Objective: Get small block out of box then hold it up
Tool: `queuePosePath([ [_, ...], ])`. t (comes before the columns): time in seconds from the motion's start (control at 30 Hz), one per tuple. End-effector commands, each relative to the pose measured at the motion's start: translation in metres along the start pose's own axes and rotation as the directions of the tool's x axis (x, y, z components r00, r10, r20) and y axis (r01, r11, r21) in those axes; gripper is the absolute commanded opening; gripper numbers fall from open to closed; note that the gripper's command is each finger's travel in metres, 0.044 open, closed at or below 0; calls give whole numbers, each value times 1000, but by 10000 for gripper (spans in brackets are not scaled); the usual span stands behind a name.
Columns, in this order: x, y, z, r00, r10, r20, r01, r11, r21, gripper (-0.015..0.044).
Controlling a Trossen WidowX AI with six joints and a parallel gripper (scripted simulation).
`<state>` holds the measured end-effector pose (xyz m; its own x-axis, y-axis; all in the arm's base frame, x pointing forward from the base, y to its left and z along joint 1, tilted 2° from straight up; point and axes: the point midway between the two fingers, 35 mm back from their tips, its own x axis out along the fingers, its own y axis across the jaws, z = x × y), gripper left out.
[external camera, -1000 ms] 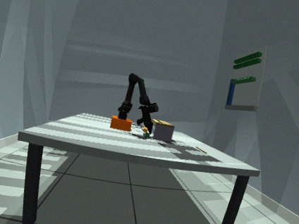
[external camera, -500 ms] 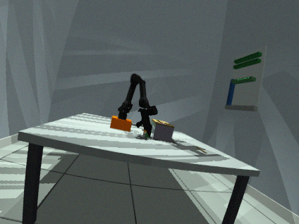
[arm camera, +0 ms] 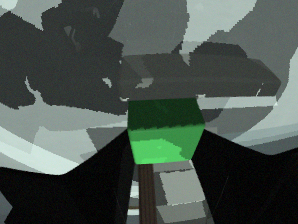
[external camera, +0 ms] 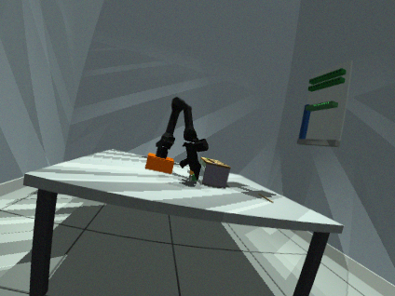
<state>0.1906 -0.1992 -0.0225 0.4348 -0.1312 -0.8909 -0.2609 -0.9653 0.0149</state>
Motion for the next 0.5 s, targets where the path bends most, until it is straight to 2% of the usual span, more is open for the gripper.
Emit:
queuePosePath([
  [0.0,-14,4,-9,1000,10,-4,-10,1000,-5,0],
  [0.27,-47,1,-22,1000,6,-1,-6,1000,6,0],
  [0.47,-52,0,-25,1000,11,0,-11,1000,18,0],
])
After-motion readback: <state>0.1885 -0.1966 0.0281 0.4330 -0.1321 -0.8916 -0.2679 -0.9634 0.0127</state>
